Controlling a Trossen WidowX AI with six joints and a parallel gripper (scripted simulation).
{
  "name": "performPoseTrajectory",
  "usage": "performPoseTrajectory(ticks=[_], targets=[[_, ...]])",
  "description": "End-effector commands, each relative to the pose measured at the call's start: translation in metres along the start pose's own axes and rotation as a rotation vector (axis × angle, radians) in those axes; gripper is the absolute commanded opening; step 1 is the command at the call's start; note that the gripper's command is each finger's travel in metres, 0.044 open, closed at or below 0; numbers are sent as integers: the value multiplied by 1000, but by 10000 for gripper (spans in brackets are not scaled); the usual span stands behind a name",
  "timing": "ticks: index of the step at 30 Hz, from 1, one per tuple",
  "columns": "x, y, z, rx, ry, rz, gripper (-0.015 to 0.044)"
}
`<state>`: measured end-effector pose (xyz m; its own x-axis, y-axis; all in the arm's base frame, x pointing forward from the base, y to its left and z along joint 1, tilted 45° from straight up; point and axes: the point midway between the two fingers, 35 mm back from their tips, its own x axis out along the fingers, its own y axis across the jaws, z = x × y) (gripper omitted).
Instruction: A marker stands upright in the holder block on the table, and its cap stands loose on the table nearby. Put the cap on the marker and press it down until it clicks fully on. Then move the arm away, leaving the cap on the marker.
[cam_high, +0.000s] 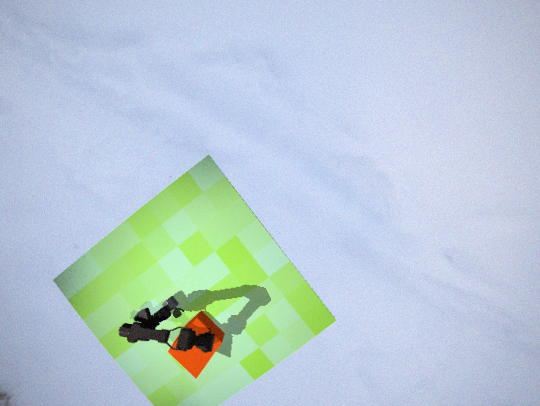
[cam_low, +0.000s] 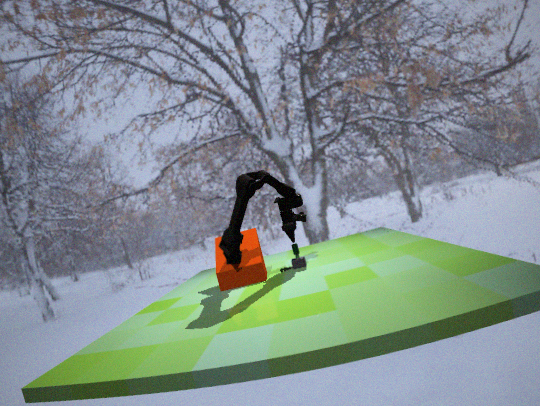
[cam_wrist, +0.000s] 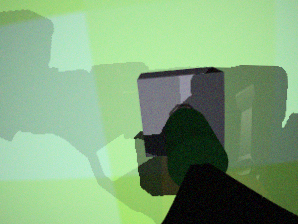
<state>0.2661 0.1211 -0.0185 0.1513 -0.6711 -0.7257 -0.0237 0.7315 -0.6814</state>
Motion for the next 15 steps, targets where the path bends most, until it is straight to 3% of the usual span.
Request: performPoseTrajectory(ticks=[1,15], targets=[[6,0,-1,-8,-3,-6,0],[13,0,1,0,-6,2,0]])
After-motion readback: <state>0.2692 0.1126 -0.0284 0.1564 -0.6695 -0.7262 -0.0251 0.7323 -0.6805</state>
